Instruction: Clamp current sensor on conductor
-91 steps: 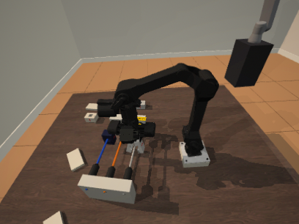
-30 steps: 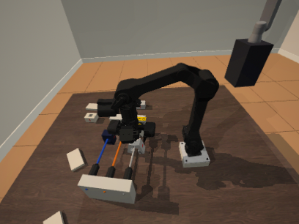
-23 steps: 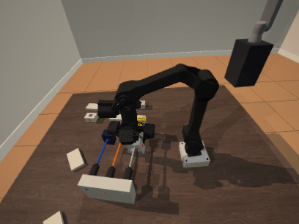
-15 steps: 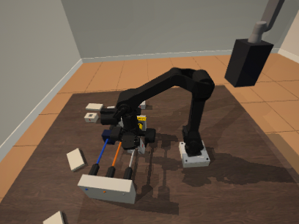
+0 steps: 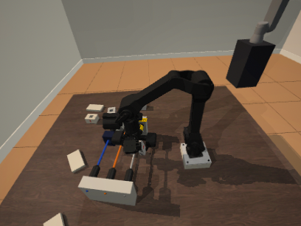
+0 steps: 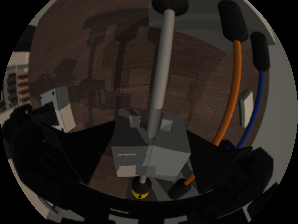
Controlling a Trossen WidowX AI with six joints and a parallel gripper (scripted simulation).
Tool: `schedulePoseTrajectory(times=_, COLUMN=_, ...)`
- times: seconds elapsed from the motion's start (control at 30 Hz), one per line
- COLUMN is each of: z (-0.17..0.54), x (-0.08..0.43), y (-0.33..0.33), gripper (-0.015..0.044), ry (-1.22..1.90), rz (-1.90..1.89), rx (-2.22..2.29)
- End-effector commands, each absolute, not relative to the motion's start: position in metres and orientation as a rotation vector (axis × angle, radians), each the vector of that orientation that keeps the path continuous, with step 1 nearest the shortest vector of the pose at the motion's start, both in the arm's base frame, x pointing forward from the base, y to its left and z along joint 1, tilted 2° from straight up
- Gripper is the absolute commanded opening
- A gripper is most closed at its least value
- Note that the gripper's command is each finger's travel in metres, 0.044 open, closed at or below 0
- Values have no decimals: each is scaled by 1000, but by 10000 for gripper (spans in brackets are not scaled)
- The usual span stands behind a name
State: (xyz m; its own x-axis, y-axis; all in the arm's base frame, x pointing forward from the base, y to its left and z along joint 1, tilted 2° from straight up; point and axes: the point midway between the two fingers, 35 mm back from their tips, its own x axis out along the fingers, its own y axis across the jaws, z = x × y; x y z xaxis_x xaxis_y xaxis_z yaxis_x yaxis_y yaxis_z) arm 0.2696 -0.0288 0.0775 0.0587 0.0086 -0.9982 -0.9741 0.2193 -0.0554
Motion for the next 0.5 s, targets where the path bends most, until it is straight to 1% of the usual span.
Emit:
schedulePoseTrajectory(times=0.0, z=70, x=268, y=-28, gripper=440, ry=1255, rz=1019, rx=-1062)
schedulePoseTrajectory(times=0.1, z=68, x=268, y=-28, gripper=440, ry=1255, rz=1019, rx=-1062)
schedulePoseTrajectory(times=0.47, z=72, x=269, y=-29, gripper=367, ry=1254, rz=1013, rx=-1061)
